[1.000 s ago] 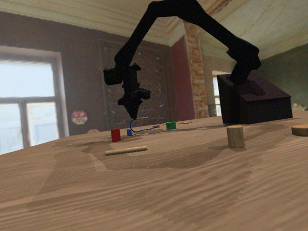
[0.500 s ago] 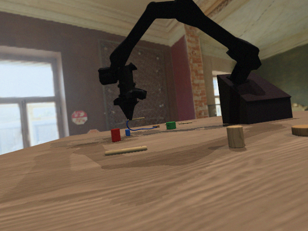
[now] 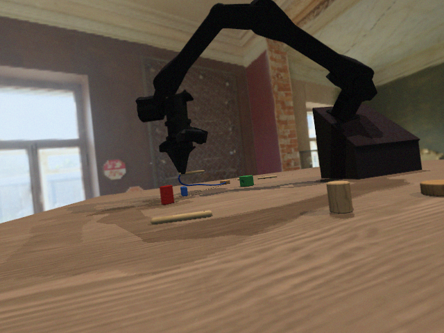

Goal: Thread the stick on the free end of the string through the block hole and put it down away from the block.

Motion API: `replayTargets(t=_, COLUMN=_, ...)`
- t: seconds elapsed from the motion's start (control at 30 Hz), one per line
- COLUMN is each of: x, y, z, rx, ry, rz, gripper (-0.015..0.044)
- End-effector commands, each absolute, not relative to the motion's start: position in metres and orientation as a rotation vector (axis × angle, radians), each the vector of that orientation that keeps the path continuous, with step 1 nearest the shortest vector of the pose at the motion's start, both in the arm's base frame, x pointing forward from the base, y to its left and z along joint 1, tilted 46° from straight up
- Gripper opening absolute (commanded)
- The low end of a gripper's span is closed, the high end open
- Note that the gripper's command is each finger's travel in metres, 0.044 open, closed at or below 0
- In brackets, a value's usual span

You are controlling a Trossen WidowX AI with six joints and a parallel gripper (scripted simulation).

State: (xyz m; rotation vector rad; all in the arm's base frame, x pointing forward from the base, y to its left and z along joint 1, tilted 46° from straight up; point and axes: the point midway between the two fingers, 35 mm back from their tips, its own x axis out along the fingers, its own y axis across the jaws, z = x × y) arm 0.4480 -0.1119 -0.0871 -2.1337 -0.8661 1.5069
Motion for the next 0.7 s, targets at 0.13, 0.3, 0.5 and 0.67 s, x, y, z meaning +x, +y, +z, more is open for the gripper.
replayTargets(t=0.13, x=0.449, y=-0.106, z=-0.089, rx=-2.131, ry=-0.862, rz=1.501, gripper=0.0)
replayTargets(t=0.3, x=0.447, y=-0.1, z=-0.09, rx=-2.13, ry=-0.863, rz=1.502, gripper=0.0)
replayTargets(t=0.5, x=0.445, y=-0.093, z=-0.092, rx=-2.128, ry=-0.863, rz=1.505, gripper=0.0)
replayTargets(t=0.67, x=0.443, y=-0.088, z=-0.093, rx=-2.127, ry=-0.864, rz=1.506, gripper=0.0)
